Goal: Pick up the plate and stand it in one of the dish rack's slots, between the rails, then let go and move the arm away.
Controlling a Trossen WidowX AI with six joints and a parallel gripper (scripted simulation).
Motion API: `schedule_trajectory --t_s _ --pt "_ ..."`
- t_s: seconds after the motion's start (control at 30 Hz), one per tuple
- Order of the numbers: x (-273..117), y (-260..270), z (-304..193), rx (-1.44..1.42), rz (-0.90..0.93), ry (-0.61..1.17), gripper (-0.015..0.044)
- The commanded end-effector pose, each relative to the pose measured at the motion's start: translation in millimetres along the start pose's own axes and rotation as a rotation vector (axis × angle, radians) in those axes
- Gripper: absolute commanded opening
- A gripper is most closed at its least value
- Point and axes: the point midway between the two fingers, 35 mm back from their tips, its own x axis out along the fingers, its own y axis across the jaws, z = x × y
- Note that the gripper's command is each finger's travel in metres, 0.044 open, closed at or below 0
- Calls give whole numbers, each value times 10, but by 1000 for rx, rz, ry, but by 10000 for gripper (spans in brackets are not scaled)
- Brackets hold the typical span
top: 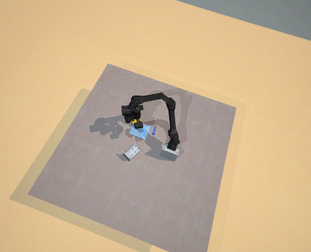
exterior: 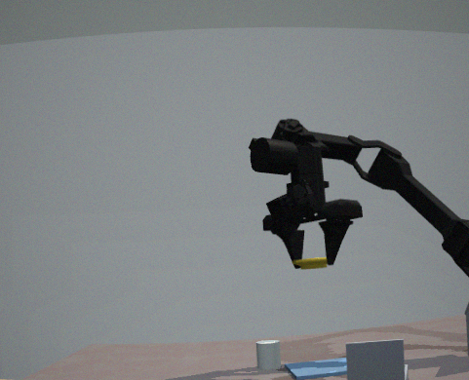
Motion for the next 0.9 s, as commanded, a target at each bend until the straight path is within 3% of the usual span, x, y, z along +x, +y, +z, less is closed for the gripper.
schedule_trajectory --t_s 0.0,0.87 --pt "5 100 9 -125 3 1 0" --pt "3 647 5 -1021 6 -3 0"
